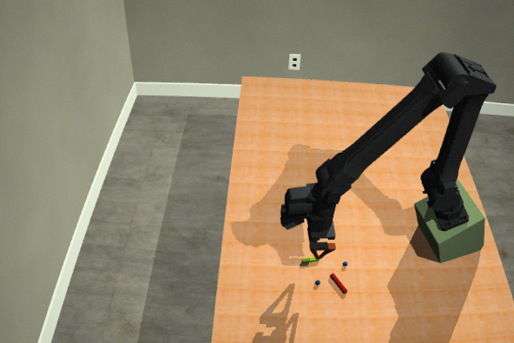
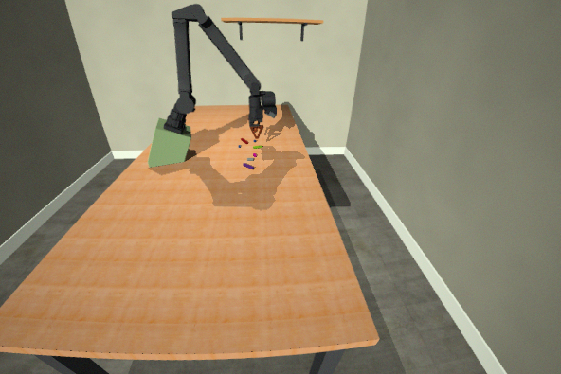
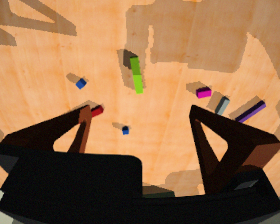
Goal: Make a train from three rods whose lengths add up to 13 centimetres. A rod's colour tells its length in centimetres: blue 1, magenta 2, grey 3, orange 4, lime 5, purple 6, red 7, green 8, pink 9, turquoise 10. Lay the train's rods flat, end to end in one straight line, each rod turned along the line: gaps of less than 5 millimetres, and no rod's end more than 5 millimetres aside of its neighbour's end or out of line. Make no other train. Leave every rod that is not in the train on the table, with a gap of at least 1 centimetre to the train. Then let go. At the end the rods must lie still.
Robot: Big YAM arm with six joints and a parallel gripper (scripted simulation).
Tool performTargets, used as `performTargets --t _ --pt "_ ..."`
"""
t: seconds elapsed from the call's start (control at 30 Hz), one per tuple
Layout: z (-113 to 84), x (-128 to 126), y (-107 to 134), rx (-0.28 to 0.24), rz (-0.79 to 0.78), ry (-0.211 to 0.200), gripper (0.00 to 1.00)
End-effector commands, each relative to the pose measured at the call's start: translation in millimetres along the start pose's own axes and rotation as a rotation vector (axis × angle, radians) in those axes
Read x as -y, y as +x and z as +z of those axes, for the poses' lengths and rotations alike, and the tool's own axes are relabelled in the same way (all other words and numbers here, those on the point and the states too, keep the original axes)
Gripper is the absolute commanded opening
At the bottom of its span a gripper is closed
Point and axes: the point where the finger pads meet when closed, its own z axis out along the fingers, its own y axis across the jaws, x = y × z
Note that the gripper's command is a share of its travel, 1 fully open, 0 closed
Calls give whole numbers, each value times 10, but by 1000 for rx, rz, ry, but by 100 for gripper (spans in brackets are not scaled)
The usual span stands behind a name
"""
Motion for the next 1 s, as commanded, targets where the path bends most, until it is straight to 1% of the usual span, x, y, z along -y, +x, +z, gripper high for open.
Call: performTargets --t 0.0,0.03,0.1,0.13,0.2,0.27,0.3,0.4,0.47,0.5,0.57,0.67,0.7,0.83,0.87,0.97 --pt "-64 -108 28 17 -116 -12 100" --pt "-32 -105 46 7 -116 -12 100" --pt "-32 -105 46 7 -116 -12 100" --pt "-63 -162 43 28 -212 -9 100" --pt "-63 -164 66 19 -211 -11 100" --pt "-12 -160 95 3 -211 -11 100" --pt "-62 -224 85 31 -315 -8 100" --pt "-62 -224 121 16 -315 -11 100" --pt "-9 -208 150 -1 -312 -10 100" --pt "-62 -282 139 29 -418 -8 100" --pt "-61 -282 165 19 -418 -11 100" --pt "-61 -283 165 19 -418 -11 100" --pt "-62 -335 183 30 -514 -7 100" --pt "-4 -329 245 0 -513 -13 100" --pt "-61 -378 226 29 -593 -7 100" --pt "-45 -377 252 17 -593 -11 100"
